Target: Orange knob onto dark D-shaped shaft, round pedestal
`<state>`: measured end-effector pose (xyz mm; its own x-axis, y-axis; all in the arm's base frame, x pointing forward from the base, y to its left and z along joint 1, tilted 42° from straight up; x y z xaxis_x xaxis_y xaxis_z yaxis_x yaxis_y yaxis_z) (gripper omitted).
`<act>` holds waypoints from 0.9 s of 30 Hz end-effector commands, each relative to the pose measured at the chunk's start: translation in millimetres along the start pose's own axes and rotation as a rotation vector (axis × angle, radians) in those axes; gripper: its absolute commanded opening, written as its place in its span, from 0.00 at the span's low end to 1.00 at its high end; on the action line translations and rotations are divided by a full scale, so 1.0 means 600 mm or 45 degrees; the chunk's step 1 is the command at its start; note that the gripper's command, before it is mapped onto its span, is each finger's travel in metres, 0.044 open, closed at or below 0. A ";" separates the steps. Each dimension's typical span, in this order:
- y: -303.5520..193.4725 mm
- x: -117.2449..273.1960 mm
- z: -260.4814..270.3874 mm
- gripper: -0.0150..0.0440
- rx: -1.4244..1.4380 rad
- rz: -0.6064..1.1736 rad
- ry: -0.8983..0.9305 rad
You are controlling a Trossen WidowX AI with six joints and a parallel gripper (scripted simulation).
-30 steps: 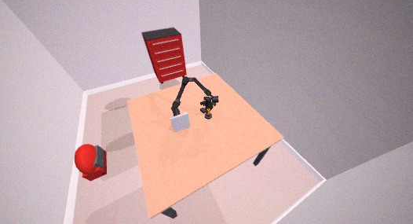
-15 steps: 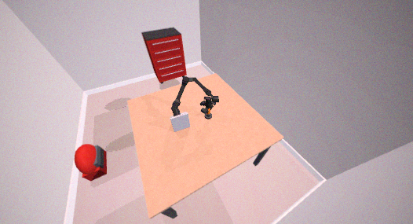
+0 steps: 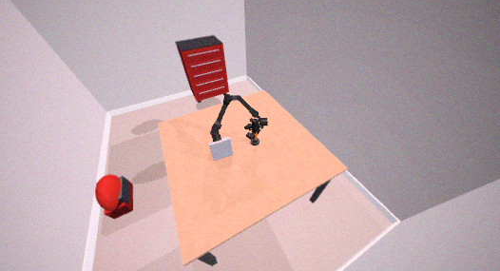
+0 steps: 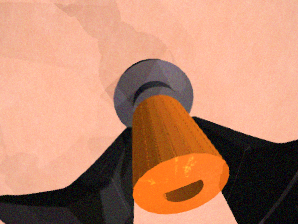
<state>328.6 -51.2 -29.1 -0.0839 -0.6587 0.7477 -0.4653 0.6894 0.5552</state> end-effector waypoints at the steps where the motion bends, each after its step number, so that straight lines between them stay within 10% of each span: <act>1: -0.001 0.004 -0.002 0.25 0.012 0.007 -0.005; 27: -0.002 0.003 0.000 0.25 0.012 0.007 -0.005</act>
<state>330.5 -51.1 -29.8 -0.0894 -0.6565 0.7490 -0.4743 0.6894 0.5476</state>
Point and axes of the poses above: the point midway between the two fingers, 35 mm back from their tips, its own x axis back along the fingers, its own z axis across the jaws, y = z × x, the point moved 2 cm from there along x, back along the fingers, and after that the axes turned 2 degrees about x, right-handed, at the moved point
